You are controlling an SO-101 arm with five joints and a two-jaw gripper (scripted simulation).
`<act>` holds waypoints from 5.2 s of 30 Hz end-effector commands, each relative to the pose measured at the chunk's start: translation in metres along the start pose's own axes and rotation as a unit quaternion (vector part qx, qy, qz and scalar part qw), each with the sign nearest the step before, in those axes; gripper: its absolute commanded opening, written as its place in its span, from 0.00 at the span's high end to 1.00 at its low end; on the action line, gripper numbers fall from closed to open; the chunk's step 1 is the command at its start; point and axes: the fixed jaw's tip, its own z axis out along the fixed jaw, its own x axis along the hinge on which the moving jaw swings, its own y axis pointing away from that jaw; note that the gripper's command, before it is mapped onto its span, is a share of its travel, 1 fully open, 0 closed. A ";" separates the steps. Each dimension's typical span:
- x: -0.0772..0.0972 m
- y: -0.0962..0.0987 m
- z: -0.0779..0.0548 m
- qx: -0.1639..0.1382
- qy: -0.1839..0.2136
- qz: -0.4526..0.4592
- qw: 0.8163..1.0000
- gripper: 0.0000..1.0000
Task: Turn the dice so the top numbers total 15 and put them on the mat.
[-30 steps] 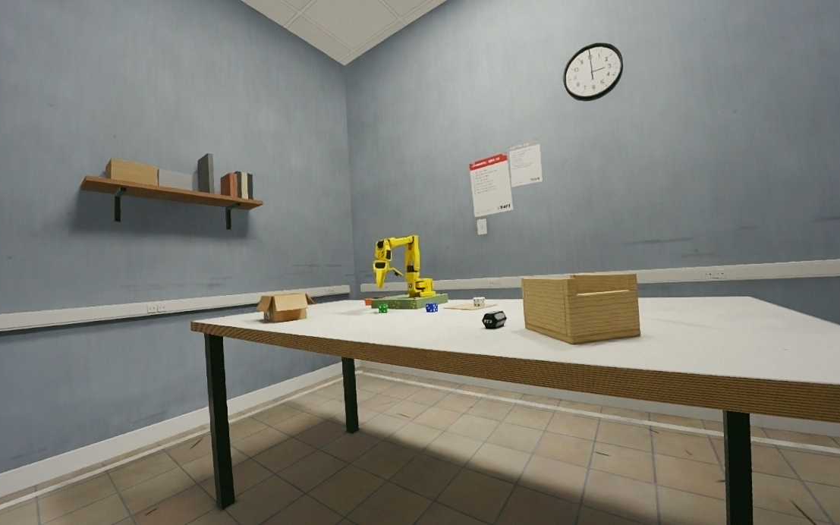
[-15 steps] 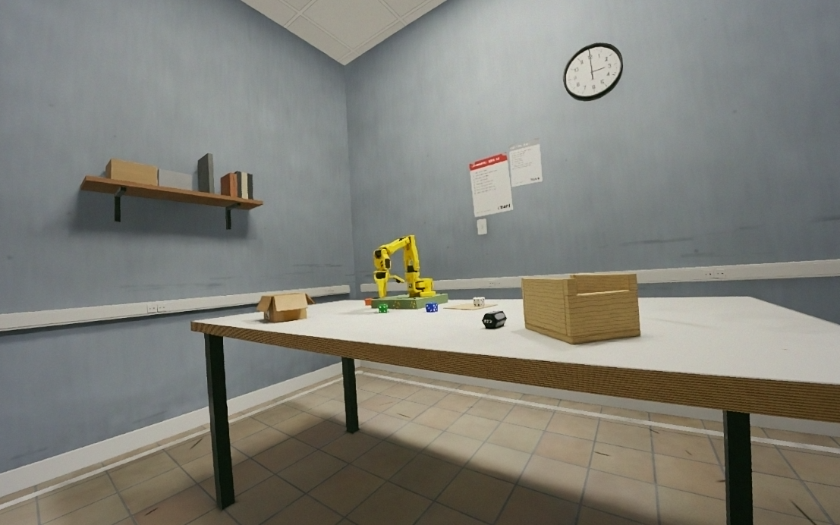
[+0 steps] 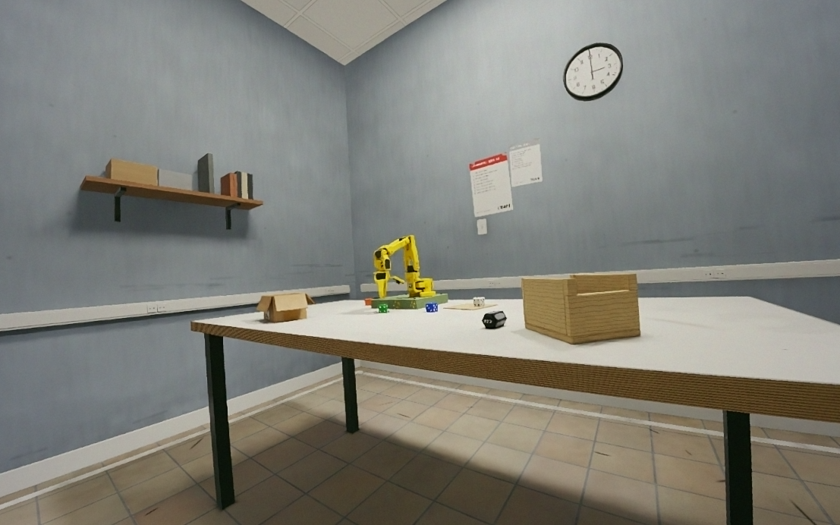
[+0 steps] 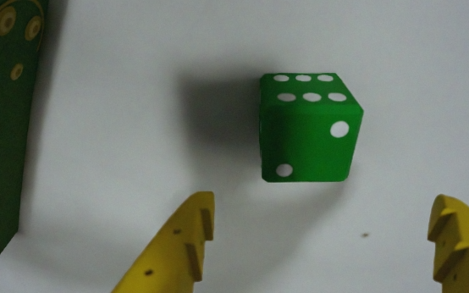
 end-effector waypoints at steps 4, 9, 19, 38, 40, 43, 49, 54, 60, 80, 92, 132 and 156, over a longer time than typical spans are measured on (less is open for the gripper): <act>0.001 0.002 0.001 0.002 0.001 0.002 1.000 0.65; 0.001 0.002 0.004 0.002 0.001 0.002 1.000 0.65; 0.002 0.001 0.016 0.002 0.001 0.002 1.000 0.65; 0.001 0.002 0.042 0.002 0.001 0.002 1.000 0.65; 0.001 0.002 0.044 0.002 0.001 0.002 1.000 0.65; 0.001 0.002 0.045 0.002 0.001 0.002 1.000 0.65; 0.001 0.002 0.045 0.002 0.001 0.002 1.000 0.65; 0.001 0.002 0.045 0.002 0.001 0.002 1.000 0.65; 0.001 0.001 0.045 0.002 0.001 0.002 1.000 0.67; 0.001 -0.006 0.045 0.002 0.001 0.002 1.000 0.79; 0.001 -0.009 0.045 0.002 0.001 0.002 1.000 0.84; 0.003 -0.008 0.020 0.002 0.001 0.002 1.000 1.00; 0.002 -0.004 -0.005 0.002 0.001 0.006 1.000 1.00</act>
